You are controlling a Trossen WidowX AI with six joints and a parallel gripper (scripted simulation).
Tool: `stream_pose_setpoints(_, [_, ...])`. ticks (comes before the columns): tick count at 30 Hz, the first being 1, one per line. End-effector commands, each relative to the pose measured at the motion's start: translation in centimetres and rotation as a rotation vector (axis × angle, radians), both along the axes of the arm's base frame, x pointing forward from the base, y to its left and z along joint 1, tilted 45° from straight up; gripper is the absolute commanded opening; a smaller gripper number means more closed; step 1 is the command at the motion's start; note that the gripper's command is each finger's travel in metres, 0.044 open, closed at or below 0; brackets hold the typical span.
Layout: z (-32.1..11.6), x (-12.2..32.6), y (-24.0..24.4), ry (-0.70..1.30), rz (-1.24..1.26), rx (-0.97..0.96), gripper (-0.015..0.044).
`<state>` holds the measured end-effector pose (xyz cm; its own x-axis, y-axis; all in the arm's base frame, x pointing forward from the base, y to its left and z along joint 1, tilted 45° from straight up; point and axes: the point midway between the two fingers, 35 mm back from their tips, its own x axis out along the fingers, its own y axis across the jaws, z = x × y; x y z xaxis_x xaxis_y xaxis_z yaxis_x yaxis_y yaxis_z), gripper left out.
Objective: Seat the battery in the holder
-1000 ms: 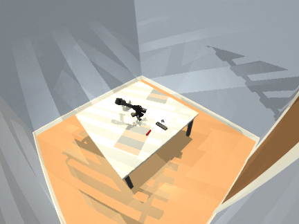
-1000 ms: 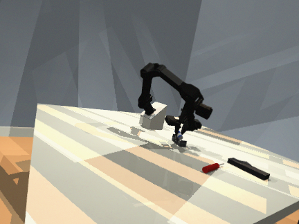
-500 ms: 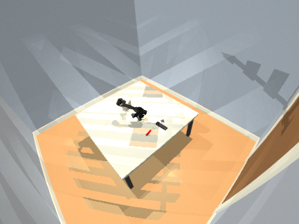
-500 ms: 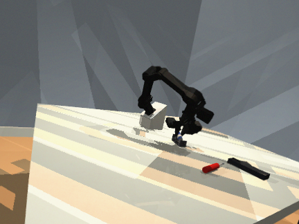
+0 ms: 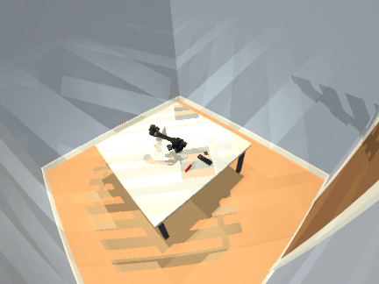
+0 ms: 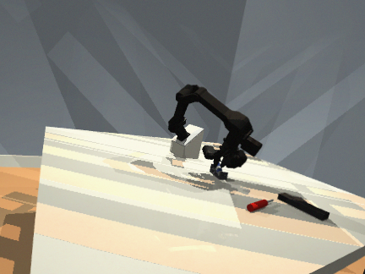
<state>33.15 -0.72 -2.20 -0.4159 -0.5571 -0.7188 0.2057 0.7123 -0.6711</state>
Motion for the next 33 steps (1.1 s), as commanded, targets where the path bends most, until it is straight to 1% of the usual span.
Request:
stream_pose_setpoints(1, [-0.1,0.2,0.0,0.007,-0.013,0.004,0.0088])
stream_pose_setpoints(33, [0.0,1.9,-0.4,0.011,-0.015,0.0,0.0088])
